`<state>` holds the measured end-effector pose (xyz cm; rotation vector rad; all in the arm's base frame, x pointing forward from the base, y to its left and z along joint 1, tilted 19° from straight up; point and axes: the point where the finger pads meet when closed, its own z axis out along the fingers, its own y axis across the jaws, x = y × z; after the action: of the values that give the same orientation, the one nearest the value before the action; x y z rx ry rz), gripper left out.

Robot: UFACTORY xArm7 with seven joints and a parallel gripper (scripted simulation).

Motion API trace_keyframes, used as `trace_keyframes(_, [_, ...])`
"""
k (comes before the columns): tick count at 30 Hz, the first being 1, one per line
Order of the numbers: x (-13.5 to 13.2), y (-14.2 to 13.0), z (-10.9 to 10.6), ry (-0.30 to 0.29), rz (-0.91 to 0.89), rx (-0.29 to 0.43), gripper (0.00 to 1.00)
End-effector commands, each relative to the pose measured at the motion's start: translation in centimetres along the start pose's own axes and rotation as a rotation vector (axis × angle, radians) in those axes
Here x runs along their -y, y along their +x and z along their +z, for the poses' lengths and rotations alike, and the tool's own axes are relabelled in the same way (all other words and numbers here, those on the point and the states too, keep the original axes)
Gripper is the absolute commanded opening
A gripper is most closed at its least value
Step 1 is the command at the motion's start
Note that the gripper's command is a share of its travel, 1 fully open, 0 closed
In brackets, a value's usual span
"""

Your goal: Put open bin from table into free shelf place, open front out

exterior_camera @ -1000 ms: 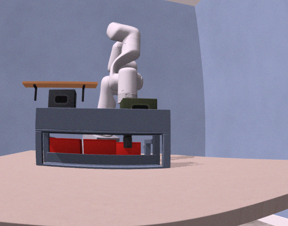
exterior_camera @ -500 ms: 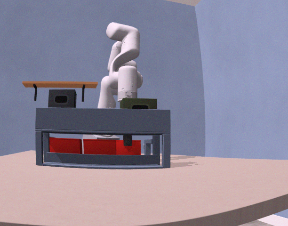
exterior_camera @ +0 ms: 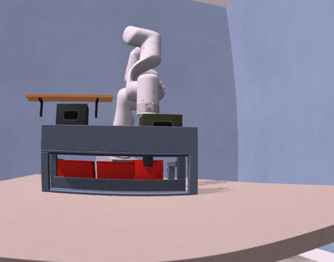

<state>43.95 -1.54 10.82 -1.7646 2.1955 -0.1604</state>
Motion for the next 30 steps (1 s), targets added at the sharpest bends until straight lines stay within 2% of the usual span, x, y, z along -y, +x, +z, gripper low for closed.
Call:
trace_keyframes(1, [0.2,0.0,-0.1,0.004,0.0,0.0,0.0])
trace_keyframes(8, [0.2,0.0,-1.3,0.004,0.0,0.0,0.0])
trace_keyframes(30, [0.2,0.0,-1.9,0.004,0.0,0.0,0.0])
